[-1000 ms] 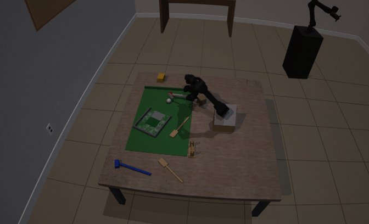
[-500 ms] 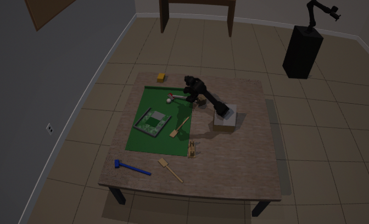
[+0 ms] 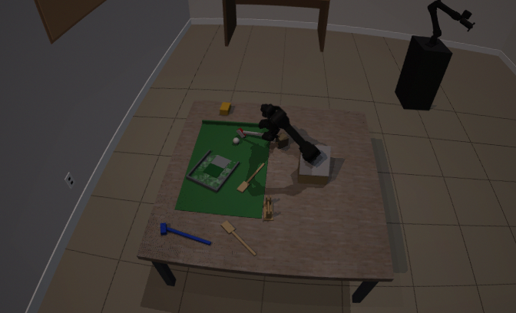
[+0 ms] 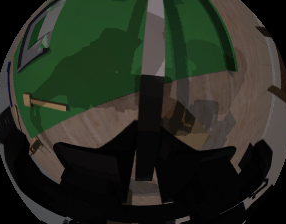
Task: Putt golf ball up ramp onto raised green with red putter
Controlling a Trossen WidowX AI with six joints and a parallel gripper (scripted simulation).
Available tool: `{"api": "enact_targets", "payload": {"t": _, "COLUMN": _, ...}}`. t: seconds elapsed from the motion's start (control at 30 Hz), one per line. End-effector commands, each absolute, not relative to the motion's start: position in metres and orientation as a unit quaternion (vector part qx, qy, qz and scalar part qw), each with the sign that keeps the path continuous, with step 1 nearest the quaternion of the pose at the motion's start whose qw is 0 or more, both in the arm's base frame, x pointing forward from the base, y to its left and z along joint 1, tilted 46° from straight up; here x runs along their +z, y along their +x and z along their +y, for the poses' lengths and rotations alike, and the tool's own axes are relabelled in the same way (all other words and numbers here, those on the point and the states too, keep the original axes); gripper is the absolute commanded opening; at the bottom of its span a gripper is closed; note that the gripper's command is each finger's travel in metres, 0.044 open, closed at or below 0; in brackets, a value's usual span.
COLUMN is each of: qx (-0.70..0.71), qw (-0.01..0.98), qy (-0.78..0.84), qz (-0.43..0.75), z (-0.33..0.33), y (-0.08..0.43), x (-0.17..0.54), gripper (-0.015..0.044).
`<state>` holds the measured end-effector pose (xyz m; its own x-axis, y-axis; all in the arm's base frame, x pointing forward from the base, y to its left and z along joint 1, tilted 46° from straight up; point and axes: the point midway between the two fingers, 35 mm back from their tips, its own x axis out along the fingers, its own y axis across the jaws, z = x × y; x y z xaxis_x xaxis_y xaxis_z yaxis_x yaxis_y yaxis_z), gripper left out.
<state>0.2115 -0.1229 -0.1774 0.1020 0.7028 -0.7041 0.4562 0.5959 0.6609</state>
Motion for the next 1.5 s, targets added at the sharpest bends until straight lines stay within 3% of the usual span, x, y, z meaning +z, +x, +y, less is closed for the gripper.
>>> {"api": "enact_targets", "payload": {"t": 0.0, "qx": 0.101, "qw": 0.603, "qy": 0.436, "qz": 0.661, "z": -0.129, "y": 0.209, "x": -0.182, "gripper": 0.0000}}
{"api": "enact_targets", "payload": {"t": 0.3, "qx": 0.102, "qw": 0.600, "qy": 0.437, "qz": 0.662, "z": -0.125, "y": 0.210, "x": -0.180, "gripper": 0.0000}}
{"api": "enact_targets", "payload": {"t": 0.73, "qx": 0.105, "qw": 0.601, "qy": 0.439, "qz": 0.660, "z": -0.045, "y": 0.273, "x": -0.091, "gripper": 0.0000}}
{"api": "enact_targets", "payload": {"t": 1.47, "qx": 0.103, "qw": 0.596, "qy": 0.442, "qz": 0.662, "z": -0.081, "y": 0.266, "x": -0.056, "gripper": 0.0000}}
